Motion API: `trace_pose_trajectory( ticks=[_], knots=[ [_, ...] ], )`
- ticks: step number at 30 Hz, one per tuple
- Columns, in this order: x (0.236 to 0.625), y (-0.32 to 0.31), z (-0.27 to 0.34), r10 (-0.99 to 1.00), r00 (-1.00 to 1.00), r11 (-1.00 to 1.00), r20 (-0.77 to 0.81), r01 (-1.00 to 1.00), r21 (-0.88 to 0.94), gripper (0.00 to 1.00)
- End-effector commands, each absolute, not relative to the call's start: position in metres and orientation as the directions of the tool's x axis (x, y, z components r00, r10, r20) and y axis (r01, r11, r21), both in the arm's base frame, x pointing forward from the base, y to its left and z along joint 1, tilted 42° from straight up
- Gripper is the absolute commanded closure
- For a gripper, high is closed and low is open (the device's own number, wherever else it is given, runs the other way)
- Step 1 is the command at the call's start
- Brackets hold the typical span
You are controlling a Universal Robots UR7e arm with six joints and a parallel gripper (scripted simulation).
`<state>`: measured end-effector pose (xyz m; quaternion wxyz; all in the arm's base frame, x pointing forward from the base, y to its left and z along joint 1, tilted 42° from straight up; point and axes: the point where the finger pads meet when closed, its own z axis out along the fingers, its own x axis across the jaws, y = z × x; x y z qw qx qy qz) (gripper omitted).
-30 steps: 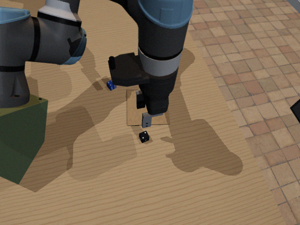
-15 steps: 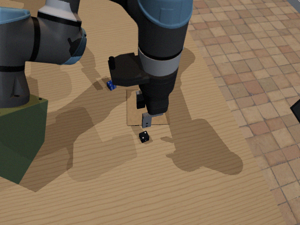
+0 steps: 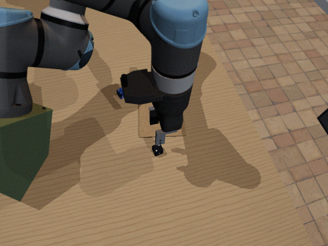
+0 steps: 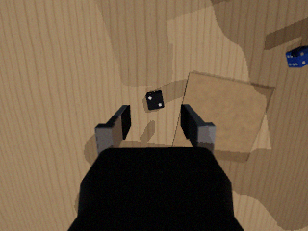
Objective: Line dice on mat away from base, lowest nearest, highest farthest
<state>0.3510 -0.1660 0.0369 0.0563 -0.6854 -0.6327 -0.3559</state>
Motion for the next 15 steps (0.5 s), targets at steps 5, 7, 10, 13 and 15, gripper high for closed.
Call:
trace_pose_trajectory(
  ticks=[5, 7, 10, 13, 15],
  knots=[
    [0.369, -0.143, 0.005, 0.827, -0.054, -0.193, 0.56, 0.907, 0.373, 0.0],
    [0.371, -0.141, 0.002, 0.827, -0.054, -0.193, 0.56, 0.907, 0.373, 0.0],
    [0.375, -0.136, -0.005, 0.827, -0.054, -0.193, 0.56, 0.907, 0.373, 0.0],
    [0.379, -0.13, -0.013, 0.827, -0.054, -0.193, 0.56, 0.907, 0.373, 0.0],
    [0.381, -0.128, -0.016, 0.827, -0.054, -0.193, 0.56, 0.907, 0.373, 0.0]
  ],
)
